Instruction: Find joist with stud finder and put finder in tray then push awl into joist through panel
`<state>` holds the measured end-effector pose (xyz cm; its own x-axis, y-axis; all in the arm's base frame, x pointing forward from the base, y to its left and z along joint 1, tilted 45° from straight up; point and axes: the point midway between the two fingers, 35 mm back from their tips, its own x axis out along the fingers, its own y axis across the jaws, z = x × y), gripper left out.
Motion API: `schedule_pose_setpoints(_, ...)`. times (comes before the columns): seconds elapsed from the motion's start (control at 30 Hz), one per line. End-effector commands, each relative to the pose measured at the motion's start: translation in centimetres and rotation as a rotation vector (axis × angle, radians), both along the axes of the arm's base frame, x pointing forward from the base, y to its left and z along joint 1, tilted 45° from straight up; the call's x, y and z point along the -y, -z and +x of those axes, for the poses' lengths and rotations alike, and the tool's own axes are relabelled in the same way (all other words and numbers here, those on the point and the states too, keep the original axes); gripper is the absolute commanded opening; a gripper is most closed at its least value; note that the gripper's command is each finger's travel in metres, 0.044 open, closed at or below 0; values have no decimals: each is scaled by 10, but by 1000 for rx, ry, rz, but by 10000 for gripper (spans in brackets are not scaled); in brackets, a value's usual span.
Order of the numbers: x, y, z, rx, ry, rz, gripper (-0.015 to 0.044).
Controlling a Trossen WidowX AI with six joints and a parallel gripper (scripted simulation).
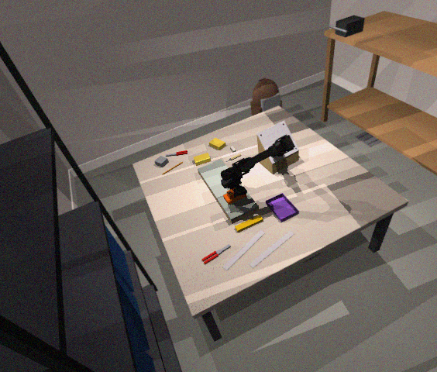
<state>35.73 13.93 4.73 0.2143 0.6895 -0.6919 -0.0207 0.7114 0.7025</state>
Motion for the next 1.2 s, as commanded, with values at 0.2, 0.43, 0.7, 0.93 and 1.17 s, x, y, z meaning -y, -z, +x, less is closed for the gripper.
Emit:
schedule_pose_setpoints(0.2,22,23,-2,-5,0,-1,0)
schedule_pose_setpoints(0.43,37,37,-1,-5,0,-2,0)
schedule_pose_setpoints(0.7,54,54,-1,-4,0,-3,0)
schedule_pose_setpoints(0.93,69,68,-1,-4,0,-4,0)
schedule_pose_setpoints(1.17,84,83,-1,-4,0,-5,0)
